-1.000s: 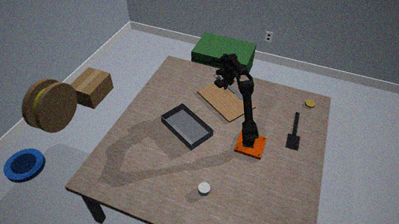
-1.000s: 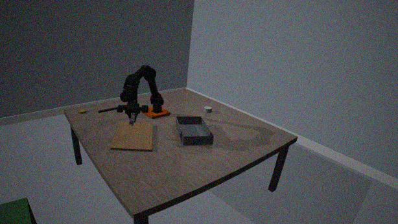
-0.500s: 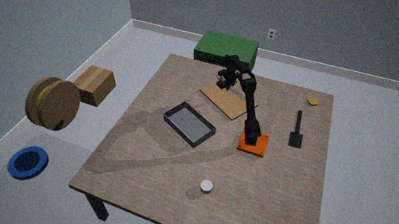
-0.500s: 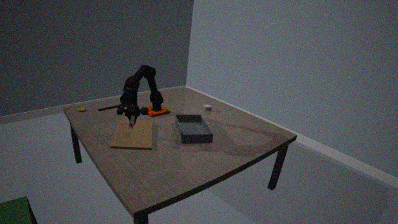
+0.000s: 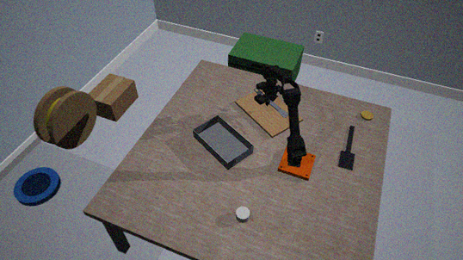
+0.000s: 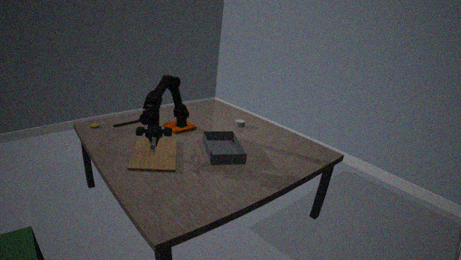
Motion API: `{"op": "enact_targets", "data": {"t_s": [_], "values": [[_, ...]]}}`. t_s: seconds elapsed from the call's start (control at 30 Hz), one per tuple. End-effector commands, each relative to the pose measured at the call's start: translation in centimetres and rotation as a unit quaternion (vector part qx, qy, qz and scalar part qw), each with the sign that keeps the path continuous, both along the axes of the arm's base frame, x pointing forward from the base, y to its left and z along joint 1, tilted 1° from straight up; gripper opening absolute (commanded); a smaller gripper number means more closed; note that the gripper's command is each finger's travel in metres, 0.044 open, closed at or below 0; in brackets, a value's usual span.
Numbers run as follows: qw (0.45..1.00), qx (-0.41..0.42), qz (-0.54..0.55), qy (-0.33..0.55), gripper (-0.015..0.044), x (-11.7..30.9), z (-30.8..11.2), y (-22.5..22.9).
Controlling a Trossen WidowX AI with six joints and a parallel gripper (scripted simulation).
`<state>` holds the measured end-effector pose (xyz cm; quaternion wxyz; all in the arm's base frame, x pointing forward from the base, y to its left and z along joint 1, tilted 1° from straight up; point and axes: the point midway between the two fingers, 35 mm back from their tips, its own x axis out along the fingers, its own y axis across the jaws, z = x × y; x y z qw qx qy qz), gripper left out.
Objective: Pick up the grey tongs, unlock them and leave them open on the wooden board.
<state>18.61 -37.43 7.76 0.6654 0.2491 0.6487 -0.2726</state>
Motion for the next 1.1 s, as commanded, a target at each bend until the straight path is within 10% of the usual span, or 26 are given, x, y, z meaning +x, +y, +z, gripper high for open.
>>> {"op": "enact_targets", "data": {"t_s": [0.0,0.17,0.9,1.07], "values": [[1.0,-0.002,-0.002,0.004,-0.015,-0.12,-0.55,0.03],[1.0,-0.002,-0.002,0.004,-0.015,-0.12,-0.57,0.03],[1.0,0.001,0.0,0.001,0.0427,-0.05,-0.47,0.09],[1.0,0.001,0.0,0.001,0.044,0.17,-0.29,0.22]]}}
